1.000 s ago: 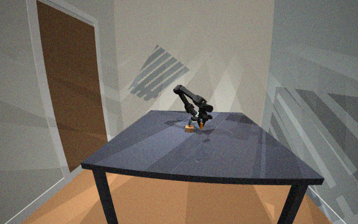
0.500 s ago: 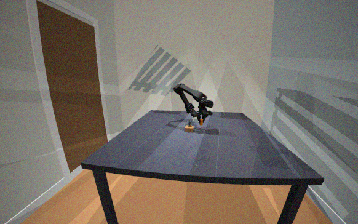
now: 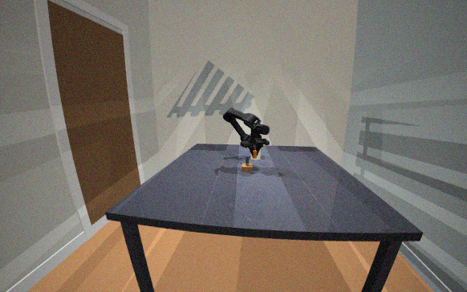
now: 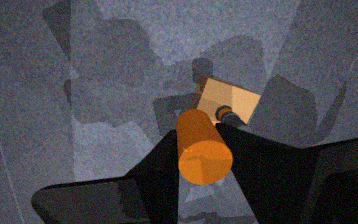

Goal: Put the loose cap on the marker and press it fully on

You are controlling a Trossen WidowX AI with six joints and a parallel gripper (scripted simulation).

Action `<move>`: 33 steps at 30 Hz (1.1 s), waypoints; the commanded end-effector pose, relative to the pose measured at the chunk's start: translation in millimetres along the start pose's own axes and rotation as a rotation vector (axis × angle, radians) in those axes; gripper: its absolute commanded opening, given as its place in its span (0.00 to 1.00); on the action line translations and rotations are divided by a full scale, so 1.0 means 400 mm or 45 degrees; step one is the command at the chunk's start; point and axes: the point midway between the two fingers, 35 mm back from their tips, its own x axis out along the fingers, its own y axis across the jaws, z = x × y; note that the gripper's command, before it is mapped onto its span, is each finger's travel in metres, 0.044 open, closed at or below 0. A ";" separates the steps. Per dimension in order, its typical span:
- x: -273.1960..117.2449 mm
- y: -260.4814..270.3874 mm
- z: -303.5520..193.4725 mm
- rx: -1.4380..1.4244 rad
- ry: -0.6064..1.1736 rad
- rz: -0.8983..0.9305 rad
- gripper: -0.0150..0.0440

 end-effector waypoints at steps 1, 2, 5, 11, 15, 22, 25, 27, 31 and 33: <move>-0.028 -0.045 -0.015 0.001 -0.007 -0.003 0.25; -0.034 -0.055 -0.019 0.000 -0.007 -0.003 0.25; -0.050 -0.084 -0.034 -0.001 -0.006 -0.004 0.25; -0.063 -0.109 -0.048 -0.002 -0.005 -0.004 0.25; -0.051 -0.108 -0.048 -0.001 -0.005 -0.005 0.25; -0.038 -0.108 -0.047 -0.001 -0.005 -0.004 0.25; -0.026 -0.108 -0.046 -0.001 -0.005 -0.004 0.25; -0.018 -0.109 -0.045 -0.001 -0.006 -0.004 0.25; -0.001 -0.109 -0.045 -0.001 -0.006 -0.004 0.25; 0.007 -0.109 -0.045 -0.001 -0.006 -0.004 0.25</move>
